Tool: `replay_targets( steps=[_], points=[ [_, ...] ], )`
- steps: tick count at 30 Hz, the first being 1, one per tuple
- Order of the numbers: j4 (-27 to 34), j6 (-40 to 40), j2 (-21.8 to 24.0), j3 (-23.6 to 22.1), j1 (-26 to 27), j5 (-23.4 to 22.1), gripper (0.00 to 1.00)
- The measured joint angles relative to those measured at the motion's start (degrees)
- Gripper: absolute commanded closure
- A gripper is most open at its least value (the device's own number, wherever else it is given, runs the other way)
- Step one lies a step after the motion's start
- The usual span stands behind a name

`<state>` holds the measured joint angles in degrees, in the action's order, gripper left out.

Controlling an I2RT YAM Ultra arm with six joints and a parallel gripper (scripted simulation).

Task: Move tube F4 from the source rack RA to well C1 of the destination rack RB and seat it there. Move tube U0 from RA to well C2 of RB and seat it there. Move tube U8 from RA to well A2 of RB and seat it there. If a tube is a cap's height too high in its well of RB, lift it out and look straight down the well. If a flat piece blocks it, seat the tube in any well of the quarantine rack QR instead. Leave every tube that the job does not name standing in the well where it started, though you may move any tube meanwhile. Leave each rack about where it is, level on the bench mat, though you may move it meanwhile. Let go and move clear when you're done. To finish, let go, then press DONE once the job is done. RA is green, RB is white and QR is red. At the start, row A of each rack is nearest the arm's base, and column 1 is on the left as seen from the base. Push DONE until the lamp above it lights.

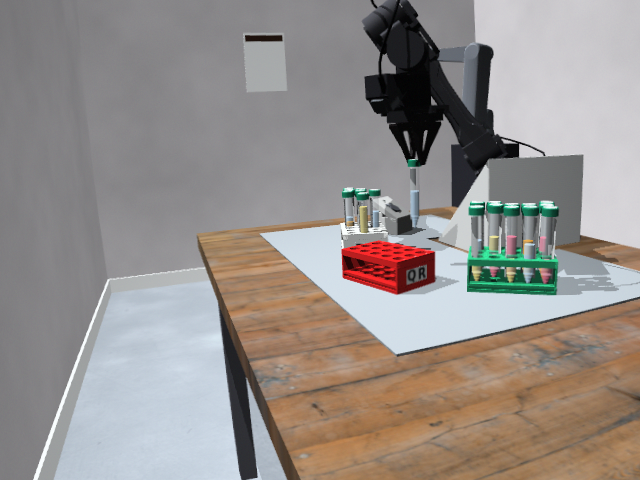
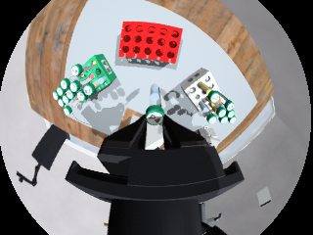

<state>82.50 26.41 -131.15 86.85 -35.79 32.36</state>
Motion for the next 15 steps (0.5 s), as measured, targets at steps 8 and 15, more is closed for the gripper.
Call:
replay_targets(
  steps=[8, 15],
  points=[
    [-0.4, 1.2, -4.1, 3.5, -1.1, -0.7, 1.00],
    [-0.5, 1.6, -4.5, 4.1, -1.3, -0.8, 1.00]
  ],
)
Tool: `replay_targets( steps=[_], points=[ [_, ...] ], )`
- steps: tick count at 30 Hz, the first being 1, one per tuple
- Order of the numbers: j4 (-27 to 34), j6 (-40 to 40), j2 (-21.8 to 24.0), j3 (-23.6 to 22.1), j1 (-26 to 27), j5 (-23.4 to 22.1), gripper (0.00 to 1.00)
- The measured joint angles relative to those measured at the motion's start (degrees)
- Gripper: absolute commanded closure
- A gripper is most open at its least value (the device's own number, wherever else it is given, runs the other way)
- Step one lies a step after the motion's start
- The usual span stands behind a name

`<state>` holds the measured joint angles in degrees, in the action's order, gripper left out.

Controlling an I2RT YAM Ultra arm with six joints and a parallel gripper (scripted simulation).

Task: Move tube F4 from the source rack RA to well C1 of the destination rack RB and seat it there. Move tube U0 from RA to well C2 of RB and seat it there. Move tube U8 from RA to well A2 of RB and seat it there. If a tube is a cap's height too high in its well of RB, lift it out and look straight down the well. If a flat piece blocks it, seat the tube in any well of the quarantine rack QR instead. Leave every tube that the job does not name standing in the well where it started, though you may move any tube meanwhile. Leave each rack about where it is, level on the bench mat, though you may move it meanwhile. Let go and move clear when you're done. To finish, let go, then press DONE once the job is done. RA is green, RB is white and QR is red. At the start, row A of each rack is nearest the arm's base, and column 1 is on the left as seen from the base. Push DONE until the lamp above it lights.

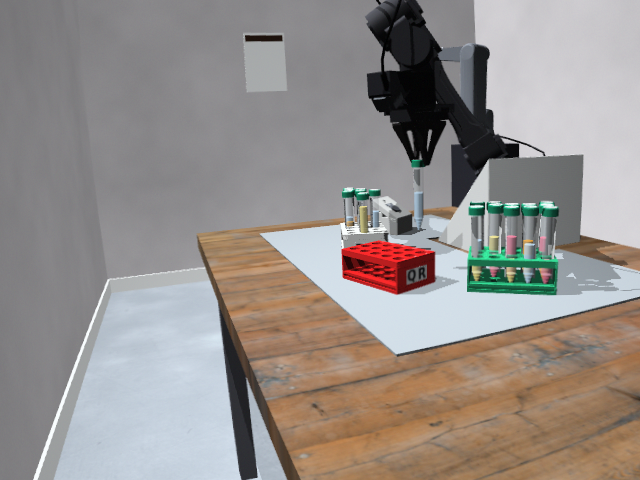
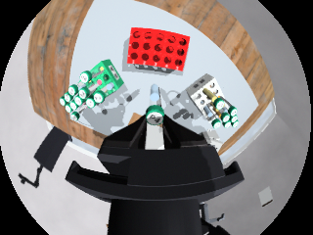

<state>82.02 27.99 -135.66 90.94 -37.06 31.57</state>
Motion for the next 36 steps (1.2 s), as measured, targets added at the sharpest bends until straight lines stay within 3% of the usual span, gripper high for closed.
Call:
replay_targets(
  steps=[36],
  points=[
    [0.0, -2.6, 0.0, 0.0, 0.0, 0.0, 1.00]
  ],
)
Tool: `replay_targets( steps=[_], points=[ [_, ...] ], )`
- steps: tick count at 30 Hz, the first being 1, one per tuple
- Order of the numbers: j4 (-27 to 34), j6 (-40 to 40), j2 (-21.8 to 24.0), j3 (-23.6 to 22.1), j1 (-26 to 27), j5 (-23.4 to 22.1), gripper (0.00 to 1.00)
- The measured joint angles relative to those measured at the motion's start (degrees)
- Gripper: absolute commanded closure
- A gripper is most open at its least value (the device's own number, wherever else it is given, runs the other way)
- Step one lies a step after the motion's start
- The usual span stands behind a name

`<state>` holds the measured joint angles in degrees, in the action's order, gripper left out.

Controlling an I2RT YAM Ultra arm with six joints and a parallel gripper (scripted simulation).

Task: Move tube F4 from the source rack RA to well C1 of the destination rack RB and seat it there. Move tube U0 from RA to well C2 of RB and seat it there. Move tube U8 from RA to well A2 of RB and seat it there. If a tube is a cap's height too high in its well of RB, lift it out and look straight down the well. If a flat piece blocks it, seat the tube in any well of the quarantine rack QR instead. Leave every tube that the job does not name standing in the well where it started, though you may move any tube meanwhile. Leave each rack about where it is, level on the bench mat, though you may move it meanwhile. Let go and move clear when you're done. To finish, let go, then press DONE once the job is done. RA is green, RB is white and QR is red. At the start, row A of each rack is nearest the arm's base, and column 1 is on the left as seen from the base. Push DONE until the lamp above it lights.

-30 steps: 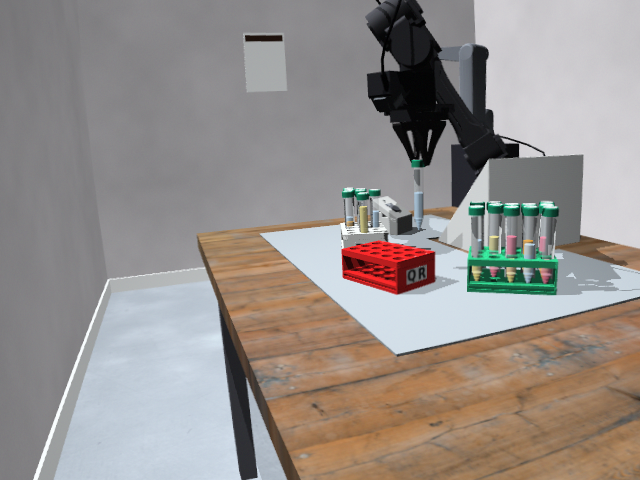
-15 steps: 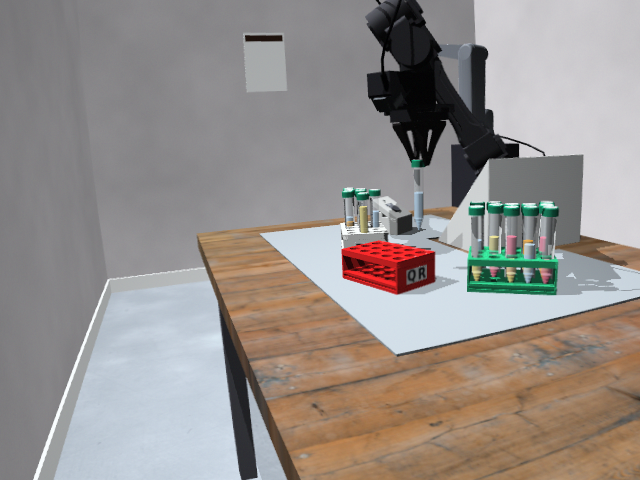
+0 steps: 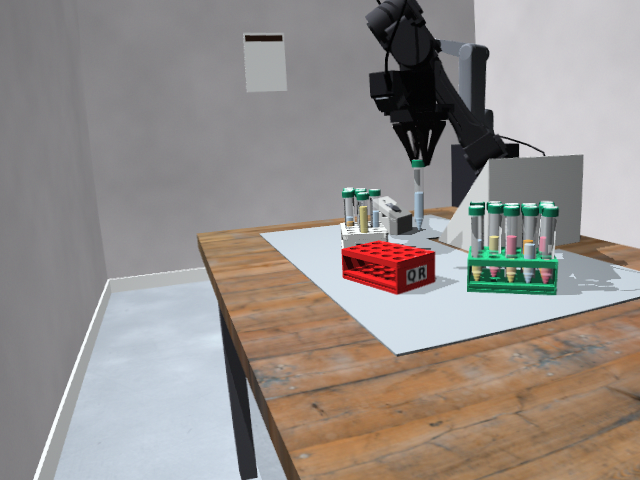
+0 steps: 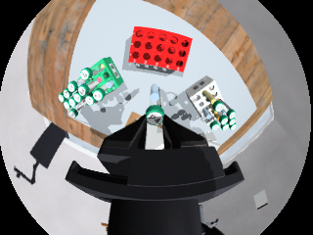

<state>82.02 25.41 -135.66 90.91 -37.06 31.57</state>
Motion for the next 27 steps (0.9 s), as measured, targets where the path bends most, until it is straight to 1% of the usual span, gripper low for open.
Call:
replay_targets(
  steps=[8, 19, 23, 27],
  points=[
    [0.0, -9.5, 0.0, 0.0, 0.0, 0.0, 1.00],
    [0.0, -27.8, 0.0, 0.0, 0.0, 0.0, 1.00],
    [0.0, -31.3, 0.0, 0.0, 0.0, 0.0, 1.00],
    [0.0, -32.9, 0.0, 0.0, 0.0, 0.0, 1.00]
  ],
)
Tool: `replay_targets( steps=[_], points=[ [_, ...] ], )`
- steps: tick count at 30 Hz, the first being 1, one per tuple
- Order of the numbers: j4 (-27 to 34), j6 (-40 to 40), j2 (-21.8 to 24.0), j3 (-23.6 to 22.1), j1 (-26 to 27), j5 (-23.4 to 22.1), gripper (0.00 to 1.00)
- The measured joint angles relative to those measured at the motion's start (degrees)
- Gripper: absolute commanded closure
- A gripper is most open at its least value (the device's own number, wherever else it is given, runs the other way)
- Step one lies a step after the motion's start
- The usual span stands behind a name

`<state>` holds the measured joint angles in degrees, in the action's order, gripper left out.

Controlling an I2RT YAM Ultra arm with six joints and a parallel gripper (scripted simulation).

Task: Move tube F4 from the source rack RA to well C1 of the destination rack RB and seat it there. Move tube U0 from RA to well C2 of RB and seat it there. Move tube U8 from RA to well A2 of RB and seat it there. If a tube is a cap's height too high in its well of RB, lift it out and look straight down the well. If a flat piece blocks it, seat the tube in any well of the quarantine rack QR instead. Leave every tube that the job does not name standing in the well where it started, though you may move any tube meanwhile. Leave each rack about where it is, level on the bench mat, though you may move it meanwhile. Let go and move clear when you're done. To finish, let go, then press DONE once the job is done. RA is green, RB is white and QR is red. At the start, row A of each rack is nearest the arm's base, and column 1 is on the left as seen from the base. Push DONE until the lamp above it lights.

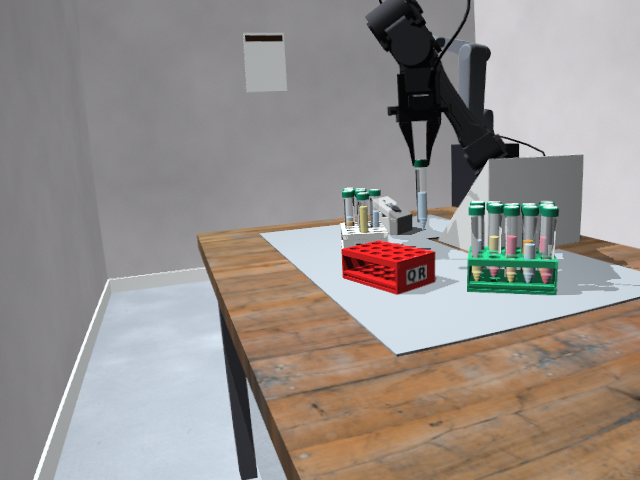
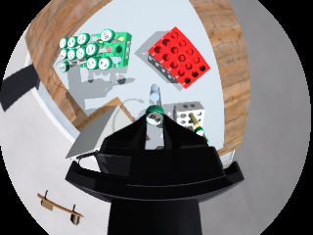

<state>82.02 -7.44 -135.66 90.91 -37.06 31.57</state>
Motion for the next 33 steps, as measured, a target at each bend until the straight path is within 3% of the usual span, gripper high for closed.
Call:
replay_targets(
  steps=[26, 33],
  points=[
    [0.0, -1.1, -0.1, 0.1, 0.0, 0.0, 1.00],
    [0.0, -0.5, -2.4, 2.1, -0.7, -0.2, 1.00]
  ],
)
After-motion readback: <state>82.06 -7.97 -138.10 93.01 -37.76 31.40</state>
